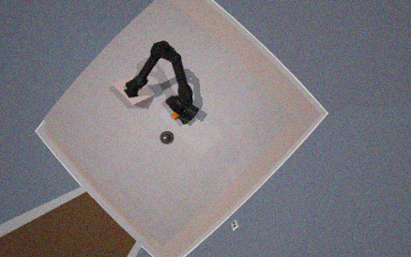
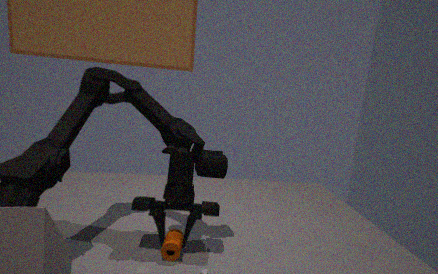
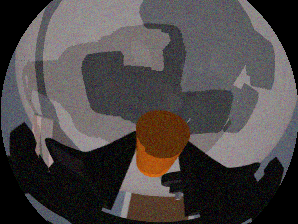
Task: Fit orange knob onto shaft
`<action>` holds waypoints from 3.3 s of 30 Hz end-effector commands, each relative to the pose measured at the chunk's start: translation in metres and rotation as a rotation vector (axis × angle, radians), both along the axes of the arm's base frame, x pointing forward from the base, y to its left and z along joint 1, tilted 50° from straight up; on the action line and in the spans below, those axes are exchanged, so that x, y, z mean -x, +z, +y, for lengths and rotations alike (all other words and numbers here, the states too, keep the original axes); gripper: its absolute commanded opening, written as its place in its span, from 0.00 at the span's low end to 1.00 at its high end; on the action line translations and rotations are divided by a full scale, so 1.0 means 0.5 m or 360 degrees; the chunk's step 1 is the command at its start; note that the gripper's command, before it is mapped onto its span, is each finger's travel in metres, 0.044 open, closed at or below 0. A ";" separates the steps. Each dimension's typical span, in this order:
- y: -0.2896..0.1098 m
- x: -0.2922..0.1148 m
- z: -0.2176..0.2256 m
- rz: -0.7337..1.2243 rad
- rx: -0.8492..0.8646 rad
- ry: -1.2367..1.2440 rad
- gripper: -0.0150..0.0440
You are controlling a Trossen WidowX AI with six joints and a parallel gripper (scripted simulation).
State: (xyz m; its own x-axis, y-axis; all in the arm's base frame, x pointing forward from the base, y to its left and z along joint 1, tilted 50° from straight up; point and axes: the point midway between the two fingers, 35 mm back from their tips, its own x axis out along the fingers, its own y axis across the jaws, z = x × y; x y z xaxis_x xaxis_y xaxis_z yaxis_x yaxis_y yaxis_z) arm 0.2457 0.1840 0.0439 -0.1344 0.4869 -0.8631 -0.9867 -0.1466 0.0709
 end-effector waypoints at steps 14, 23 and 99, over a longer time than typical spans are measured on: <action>-0.005 -0.004 -0.026 0.0048 -0.0321 -0.0023 0.56; -0.013 -0.006 -0.045 0.0084 -0.0565 -0.0041 0.56; -0.083 -0.011 -0.120 0.0227 -0.1551 -0.0114 0.69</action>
